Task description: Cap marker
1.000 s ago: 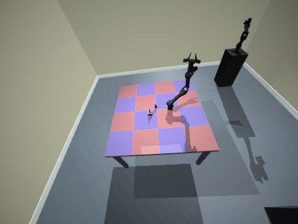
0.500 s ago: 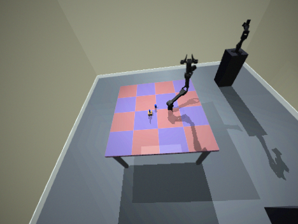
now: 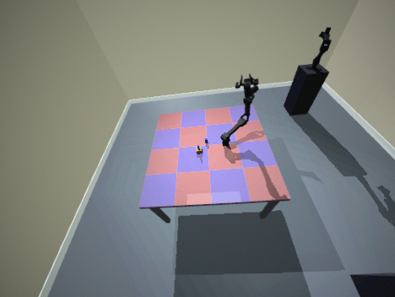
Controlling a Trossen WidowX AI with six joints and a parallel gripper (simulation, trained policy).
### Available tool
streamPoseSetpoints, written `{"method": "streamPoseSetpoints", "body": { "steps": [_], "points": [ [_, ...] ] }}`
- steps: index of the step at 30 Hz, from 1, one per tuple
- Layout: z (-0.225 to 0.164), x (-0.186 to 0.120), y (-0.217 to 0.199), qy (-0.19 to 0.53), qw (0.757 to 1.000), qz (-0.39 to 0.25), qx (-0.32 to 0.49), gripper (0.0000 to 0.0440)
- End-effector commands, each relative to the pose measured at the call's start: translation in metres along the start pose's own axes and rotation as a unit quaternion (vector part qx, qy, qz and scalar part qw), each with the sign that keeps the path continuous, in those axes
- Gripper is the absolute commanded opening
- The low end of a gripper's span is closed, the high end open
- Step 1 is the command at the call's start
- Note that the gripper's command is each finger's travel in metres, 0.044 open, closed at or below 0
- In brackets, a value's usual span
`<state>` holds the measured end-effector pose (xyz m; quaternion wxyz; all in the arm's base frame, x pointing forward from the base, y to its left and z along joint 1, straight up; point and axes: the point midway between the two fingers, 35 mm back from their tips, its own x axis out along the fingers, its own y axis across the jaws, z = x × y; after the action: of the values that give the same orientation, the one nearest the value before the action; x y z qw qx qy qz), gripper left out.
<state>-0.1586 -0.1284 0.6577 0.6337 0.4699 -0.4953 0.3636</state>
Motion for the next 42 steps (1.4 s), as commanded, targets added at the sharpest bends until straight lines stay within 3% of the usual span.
{"method": "streamPoseSetpoints", "body": {
  "steps": [1, 21, 42],
  "points": [
    [-0.009, 0.000, -0.008, 0.019, 1.000, -0.014, 0.006, 0.0289],
    [-0.059, -0.003, -0.055, 0.115, 0.988, -0.098, 0.036, 0.0311],
    [-0.114, -0.017, -0.102, 0.207, 0.957, -0.192, 0.066, 0.0317]
  ]
}}
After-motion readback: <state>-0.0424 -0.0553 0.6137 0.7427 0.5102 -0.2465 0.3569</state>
